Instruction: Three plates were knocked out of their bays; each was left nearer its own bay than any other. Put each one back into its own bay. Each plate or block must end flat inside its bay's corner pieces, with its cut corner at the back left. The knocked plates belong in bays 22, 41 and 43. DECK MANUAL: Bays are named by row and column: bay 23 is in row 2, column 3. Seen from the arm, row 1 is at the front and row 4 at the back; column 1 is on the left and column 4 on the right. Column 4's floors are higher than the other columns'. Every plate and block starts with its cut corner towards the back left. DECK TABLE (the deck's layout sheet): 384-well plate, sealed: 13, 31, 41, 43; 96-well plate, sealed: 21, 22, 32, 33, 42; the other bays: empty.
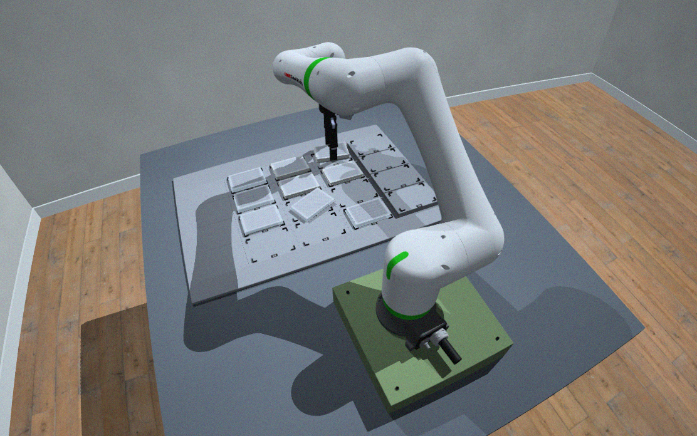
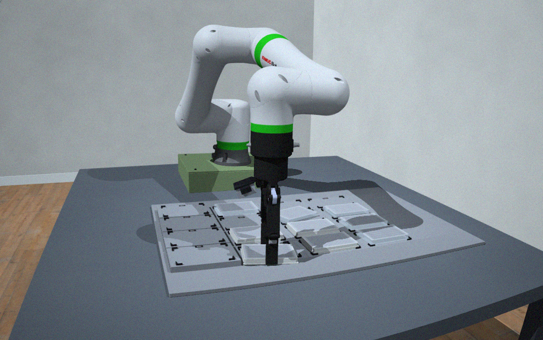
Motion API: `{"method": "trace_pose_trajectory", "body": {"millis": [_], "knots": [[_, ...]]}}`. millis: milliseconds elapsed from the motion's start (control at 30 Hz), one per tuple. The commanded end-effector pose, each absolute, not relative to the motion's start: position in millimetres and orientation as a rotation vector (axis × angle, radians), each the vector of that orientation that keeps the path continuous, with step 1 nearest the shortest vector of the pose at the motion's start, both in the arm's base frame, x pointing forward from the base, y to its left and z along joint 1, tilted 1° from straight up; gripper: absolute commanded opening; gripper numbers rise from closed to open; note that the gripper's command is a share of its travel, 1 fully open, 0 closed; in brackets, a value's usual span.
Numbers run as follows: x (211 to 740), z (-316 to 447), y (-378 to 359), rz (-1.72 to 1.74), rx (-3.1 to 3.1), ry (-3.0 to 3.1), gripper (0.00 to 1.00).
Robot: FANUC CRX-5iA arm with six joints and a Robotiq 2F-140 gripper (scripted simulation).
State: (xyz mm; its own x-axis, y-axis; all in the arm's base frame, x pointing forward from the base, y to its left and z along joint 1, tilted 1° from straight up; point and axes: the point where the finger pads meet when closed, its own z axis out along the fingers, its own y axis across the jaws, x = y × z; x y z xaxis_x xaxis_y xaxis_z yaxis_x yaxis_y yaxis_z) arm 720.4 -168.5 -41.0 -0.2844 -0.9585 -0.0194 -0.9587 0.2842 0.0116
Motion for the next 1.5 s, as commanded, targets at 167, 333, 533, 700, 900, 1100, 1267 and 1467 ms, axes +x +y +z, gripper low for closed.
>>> {"method": "trace_pose_trajectory", "body": {"millis": [167,333,533,700,900,1100,1267,1467], "knots": [[721.1,-39.7,-168.7,0.030,-1.873,2.509,0.10],[721.1,-39.7,-168.7,0.030,-1.873,2.509,0.10],[721.1,-39.7,-168.7,0.030,-1.873,2.509,0.10],[721.1,-39.0,-168.7,0.030,-1.873,2.509,0.10],[721.1,-37.4,-168.8,0.030,-1.873,2.509,0.10],[721.1,-35.4,-168.8,0.030,-1.873,2.509,0.10],[721.1,-34.0,-168.8,0.030,-1.873,2.509,0.10],[721.1,-32.4,-168.9,0.030,-1.873,2.509,0.10]]}}
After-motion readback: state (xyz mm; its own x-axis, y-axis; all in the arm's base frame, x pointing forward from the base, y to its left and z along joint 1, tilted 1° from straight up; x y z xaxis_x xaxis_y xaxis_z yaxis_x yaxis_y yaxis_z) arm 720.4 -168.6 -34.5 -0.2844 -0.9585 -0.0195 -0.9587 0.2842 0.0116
